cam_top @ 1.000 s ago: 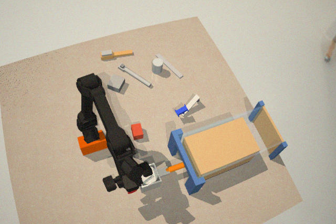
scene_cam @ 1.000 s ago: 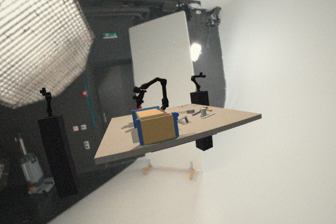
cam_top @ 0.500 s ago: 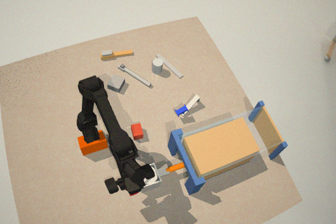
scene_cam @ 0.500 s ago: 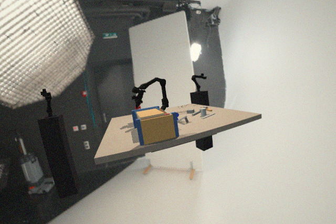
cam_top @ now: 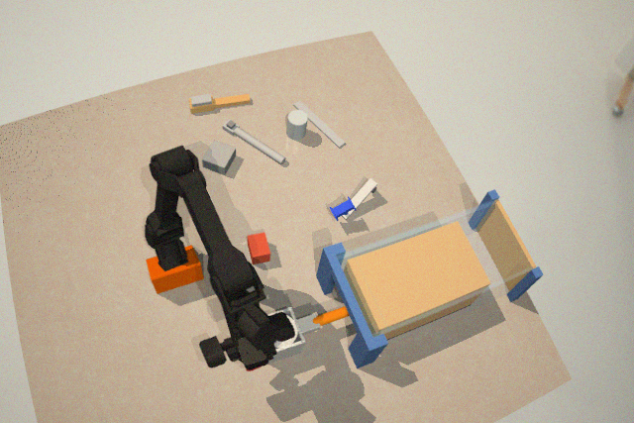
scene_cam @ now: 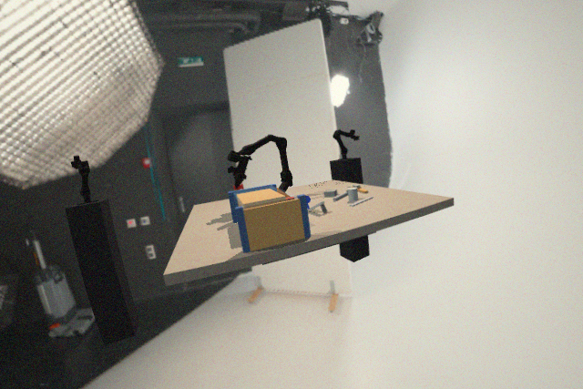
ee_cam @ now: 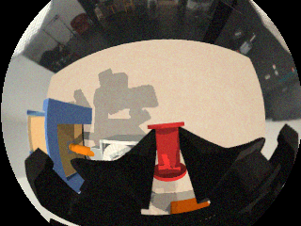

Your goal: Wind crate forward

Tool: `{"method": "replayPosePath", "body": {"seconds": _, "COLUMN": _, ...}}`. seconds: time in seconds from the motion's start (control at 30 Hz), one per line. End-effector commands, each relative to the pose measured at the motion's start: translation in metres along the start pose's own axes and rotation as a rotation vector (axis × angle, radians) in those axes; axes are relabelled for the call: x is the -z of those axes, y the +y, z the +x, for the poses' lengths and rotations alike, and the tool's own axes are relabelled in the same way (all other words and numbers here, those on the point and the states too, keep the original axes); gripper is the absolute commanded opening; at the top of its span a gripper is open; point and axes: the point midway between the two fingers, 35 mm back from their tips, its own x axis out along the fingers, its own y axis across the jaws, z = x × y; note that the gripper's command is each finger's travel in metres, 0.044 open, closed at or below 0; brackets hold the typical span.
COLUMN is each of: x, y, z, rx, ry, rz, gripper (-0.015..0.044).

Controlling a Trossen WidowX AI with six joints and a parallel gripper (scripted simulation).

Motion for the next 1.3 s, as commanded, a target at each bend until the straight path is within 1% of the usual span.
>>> {"method": "replayPosePath", "body": {"seconds": 0.0, "x": -0.011, "y": 0.019, "z": 0.017, "rx": -0.023, "ry": -0.008, "rz": -0.026, "gripper": 0.0000}}
{"method": "replayPosePath", "body": {"seconds": 1.27, "x": -0.031, "y": 0.051, "z": 0.025, "rx": -0.026, "ry": -0.009, "rz": -0.027, "gripper": 0.0000}}
